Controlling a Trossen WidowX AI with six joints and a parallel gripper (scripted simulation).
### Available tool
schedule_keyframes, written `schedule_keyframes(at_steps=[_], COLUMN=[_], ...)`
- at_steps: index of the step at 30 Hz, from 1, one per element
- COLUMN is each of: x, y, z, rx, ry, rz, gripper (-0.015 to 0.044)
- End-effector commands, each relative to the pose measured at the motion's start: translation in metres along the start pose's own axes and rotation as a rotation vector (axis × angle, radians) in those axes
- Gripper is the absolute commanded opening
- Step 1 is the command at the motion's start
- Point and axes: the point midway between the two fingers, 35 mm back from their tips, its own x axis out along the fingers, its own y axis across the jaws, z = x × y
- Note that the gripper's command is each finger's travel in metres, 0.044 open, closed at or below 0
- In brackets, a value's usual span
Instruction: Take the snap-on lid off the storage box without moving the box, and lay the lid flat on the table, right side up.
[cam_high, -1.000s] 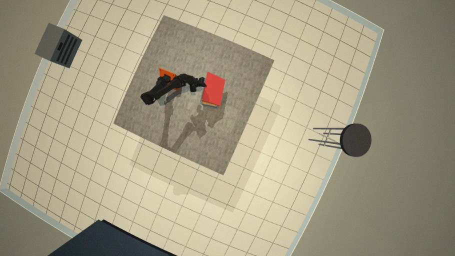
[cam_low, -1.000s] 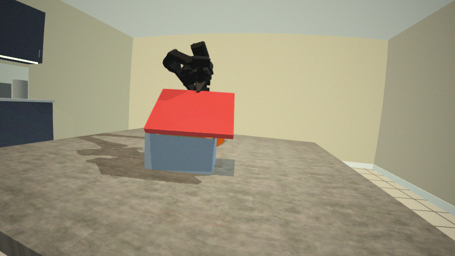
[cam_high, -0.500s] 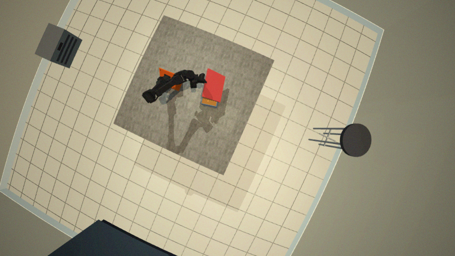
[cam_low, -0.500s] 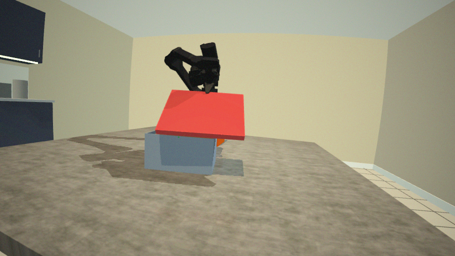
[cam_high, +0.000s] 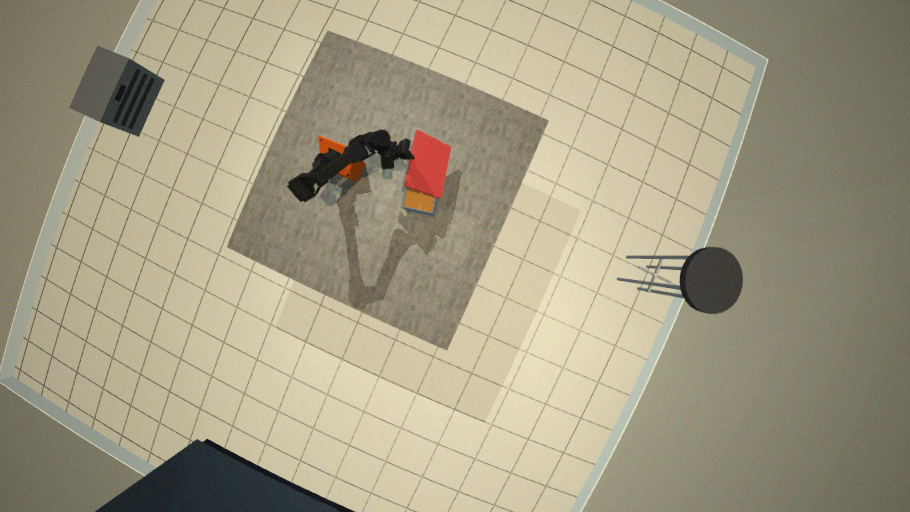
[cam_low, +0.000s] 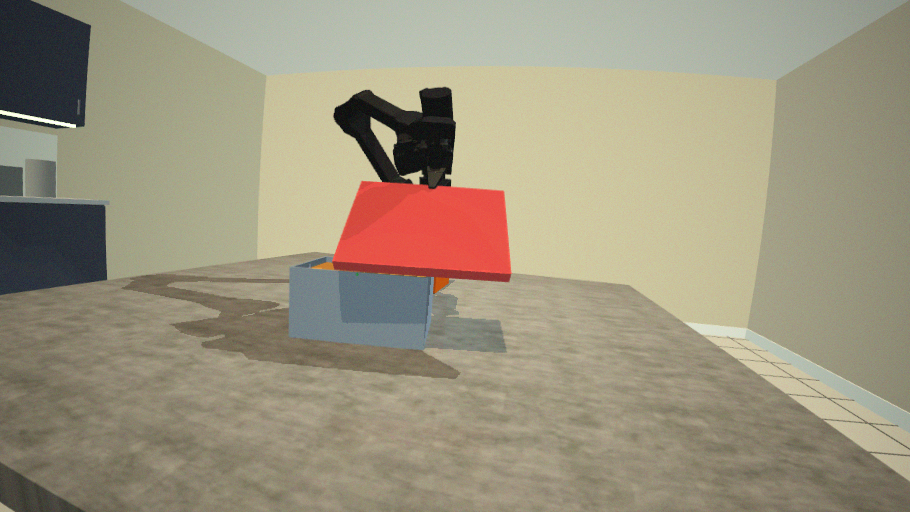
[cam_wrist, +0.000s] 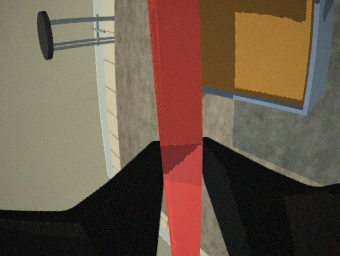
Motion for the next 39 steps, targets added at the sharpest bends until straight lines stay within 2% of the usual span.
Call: schedule_keyframes(at_steps=[1,39], x=[-0.002,-0.011], y=[0.003,-0.003], z=[-0.010,-0.086], rx=[0.009,0.013], ry=[-0.001,0.003], rz=[0.009,0.010], gripper=[0.0000,0.0000])
